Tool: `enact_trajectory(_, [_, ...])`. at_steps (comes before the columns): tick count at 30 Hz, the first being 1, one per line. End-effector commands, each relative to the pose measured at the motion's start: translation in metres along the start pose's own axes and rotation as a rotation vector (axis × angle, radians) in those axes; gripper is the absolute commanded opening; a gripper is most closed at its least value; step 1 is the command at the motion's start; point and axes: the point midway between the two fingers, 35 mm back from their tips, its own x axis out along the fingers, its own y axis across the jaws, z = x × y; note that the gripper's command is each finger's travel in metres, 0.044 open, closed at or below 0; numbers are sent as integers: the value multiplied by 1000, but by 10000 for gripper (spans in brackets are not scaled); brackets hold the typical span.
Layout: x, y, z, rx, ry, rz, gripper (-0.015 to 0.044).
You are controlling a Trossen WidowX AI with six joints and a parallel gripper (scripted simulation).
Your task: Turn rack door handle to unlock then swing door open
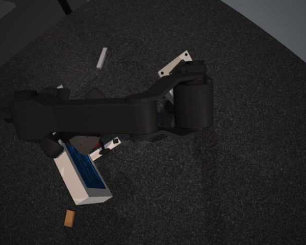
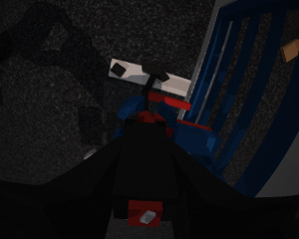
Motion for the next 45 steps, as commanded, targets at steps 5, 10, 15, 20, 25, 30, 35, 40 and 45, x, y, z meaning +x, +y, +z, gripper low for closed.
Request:
enact_trajectory(5, [0, 2, 2, 69, -2, -1, 16])
enact_trajectory(10, [0, 6, 4, 176, -2, -1, 16])
enact_trajectory(15, [0, 10, 7, 284, -2, 0, 16])
enact_trajectory(20, [0, 15, 11, 391, -2, 0, 16])
enact_trajectory(25, [0, 21, 17, 493, -2, 1, 16])
enact_trajectory(30, [0, 29, 23, 592, -2, 1, 16])
enact_trajectory(35, [0, 37, 32, 692, -3, 2, 16])
enact_trajectory(40, [0, 44, 41, 784, -3, 3, 16])
enact_trajectory(45, [0, 51, 51, 870, -3, 4, 16])
